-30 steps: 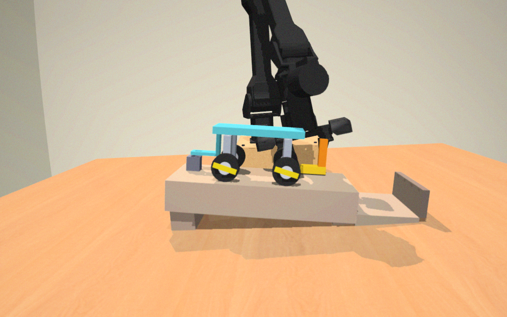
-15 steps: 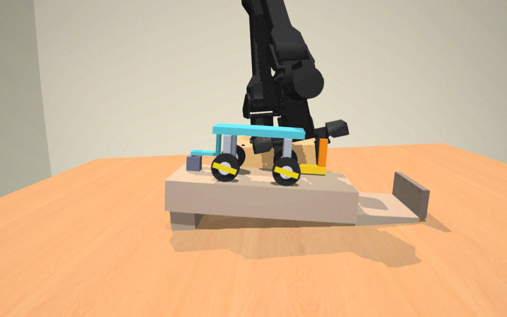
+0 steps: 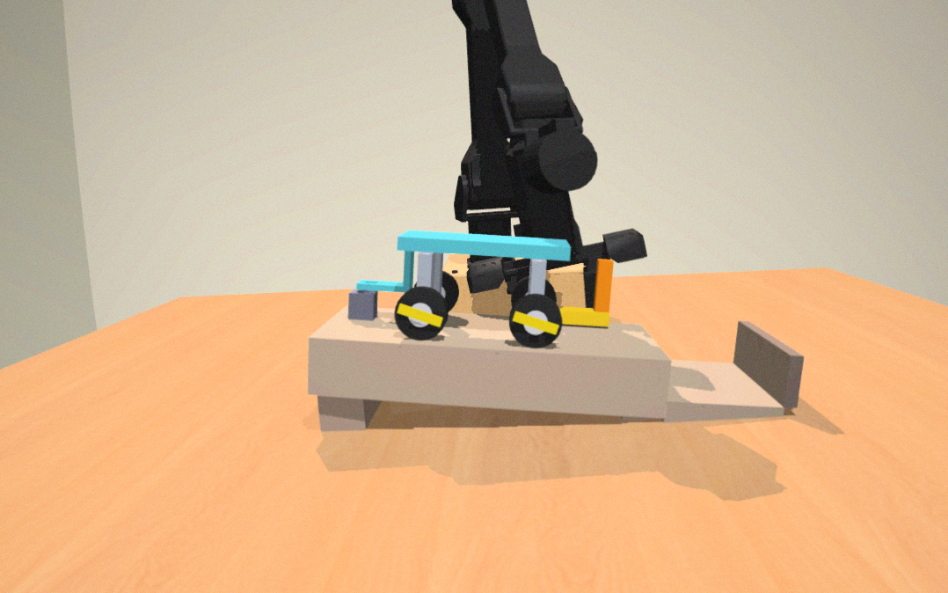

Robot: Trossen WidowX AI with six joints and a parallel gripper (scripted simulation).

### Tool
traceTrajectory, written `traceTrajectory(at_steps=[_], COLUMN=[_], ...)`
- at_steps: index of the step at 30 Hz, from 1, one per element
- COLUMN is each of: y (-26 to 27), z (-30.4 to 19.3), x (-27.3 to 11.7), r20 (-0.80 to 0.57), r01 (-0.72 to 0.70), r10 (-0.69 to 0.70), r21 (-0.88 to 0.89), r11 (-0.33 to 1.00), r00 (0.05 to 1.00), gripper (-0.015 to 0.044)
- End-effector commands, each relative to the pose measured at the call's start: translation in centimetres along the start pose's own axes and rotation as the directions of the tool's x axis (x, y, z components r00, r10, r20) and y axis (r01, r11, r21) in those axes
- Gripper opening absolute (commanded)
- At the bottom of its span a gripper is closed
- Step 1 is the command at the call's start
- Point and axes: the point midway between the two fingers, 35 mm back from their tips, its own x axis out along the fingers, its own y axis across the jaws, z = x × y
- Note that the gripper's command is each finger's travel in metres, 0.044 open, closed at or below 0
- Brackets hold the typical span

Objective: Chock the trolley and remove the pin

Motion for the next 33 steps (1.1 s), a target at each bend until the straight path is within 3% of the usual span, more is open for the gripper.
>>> traceTrajectory(at_steps=[1,11,17,31,33], y=[0.2,0.5,0.4,0.1,0.1], z=[0.2,0.4,0.1,0.6,0.6], x=[0.2,0.5,0.3,-2.2,-2.4], r20=[0.004,0.004,-0.001,0.004,0.004], r01=[0.002,0.002,0.000,0.002,0.002], r10=[-0.002,-0.002,0.000,-0.002,-0.002], r21=[-0.003,-0.003,0.000,-0.003,-0.003], r11=[1.000,1.000,1.000,1.000,1.000], r00=[1.000,1.000,1.000,1.000,1.000], gripper=[0.0190,0.0190,0.0340,0.0340,0.0393])
